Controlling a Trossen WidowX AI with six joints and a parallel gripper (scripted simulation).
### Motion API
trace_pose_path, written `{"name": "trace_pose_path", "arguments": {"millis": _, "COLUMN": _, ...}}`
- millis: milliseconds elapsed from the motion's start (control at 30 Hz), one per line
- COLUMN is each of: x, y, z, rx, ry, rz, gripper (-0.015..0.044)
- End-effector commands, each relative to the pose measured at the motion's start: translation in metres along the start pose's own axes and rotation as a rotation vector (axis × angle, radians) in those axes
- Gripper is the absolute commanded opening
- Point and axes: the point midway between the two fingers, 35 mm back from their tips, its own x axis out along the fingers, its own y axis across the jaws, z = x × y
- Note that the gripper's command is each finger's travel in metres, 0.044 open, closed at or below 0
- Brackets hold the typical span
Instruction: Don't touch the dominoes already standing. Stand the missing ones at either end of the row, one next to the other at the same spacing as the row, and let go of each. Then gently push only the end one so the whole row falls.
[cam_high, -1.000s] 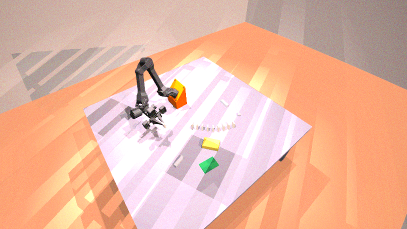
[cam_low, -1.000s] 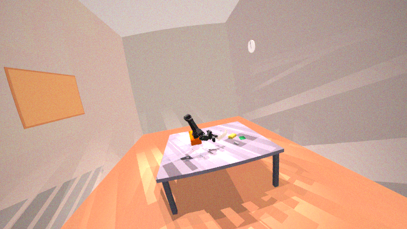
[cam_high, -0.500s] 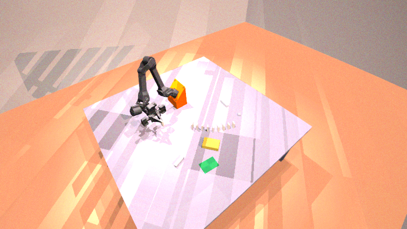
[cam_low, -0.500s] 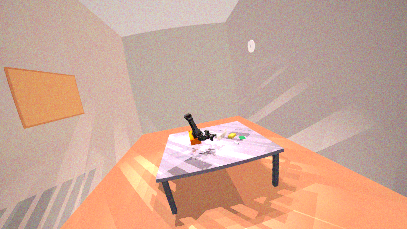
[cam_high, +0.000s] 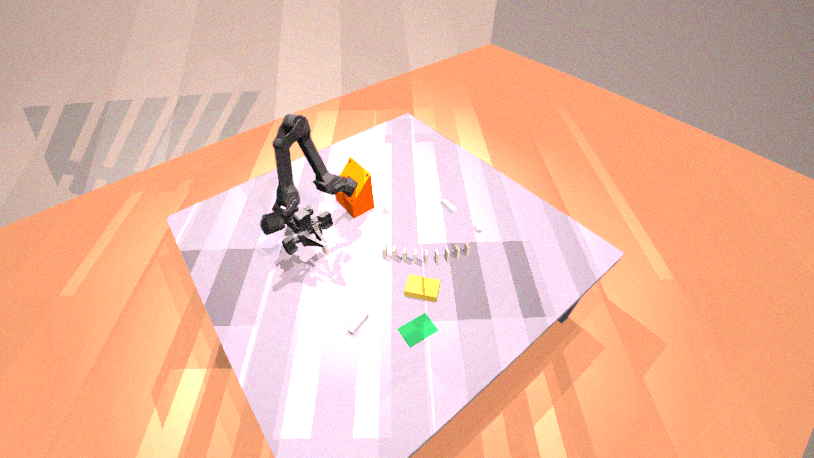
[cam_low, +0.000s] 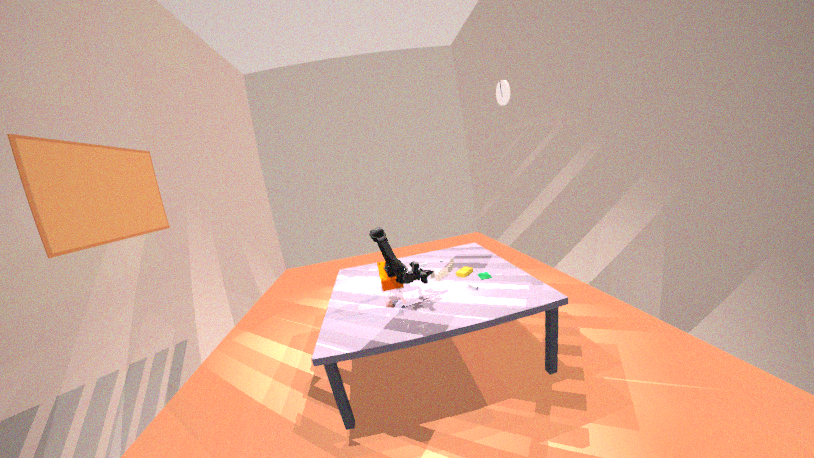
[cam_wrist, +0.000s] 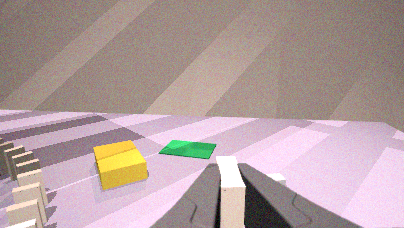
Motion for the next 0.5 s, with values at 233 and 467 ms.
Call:
{"name": "trace_pose_path", "arguments": {"millis": 233, "x": 0.003, "y": -0.004, "z": -0.027, "rx": 0.0, "ry": 0.0, "rz": 0.003, "gripper": 0.0024}}
{"name": "trace_pose_path", "arguments": {"millis": 467, "x": 0.004, "y": -0.004, "z": -0.045, "rx": 0.0, "ry": 0.001, "rz": 0.004, "gripper": 0.0024}}
